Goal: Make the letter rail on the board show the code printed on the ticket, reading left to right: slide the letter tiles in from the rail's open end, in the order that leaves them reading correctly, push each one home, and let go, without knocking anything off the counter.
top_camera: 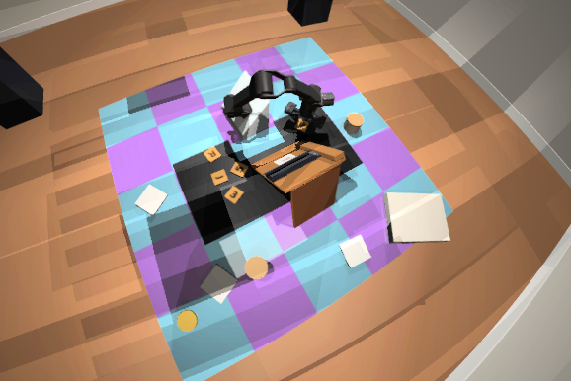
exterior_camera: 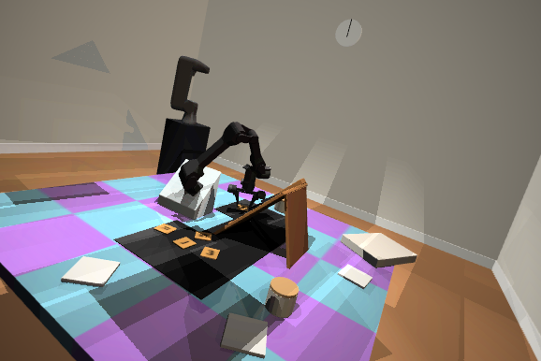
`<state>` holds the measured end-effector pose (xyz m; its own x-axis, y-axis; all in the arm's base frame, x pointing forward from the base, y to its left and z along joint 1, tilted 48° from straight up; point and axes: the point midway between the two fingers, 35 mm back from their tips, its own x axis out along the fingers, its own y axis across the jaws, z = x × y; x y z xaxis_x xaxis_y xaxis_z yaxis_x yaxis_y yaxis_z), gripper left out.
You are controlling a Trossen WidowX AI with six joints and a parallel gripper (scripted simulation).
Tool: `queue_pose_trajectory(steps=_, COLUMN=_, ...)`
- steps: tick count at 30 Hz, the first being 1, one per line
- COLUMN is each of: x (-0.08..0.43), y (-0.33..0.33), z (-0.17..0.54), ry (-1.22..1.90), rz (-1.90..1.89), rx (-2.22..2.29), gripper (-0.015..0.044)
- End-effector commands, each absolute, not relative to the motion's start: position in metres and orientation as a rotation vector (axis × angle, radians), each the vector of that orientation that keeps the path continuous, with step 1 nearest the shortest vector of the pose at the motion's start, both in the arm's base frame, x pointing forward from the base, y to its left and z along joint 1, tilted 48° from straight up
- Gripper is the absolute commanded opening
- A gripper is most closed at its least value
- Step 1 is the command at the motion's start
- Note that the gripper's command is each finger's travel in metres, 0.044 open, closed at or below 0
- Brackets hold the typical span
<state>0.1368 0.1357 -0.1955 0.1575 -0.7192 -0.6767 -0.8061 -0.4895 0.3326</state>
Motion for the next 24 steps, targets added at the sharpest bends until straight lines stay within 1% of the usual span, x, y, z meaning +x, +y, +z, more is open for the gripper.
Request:
queue_pose_trajectory(steps=1, x=0.1364, y=0.1384, z=-0.1935, ry=1.528, rz=1.248, rx=-2.296, gripper=0.0)
queue_pose_trajectory(steps=24, x=0.1345, y=0.1432, z=-0.1858, ry=1.528, rz=1.248, rx=-2.296, gripper=0.0)
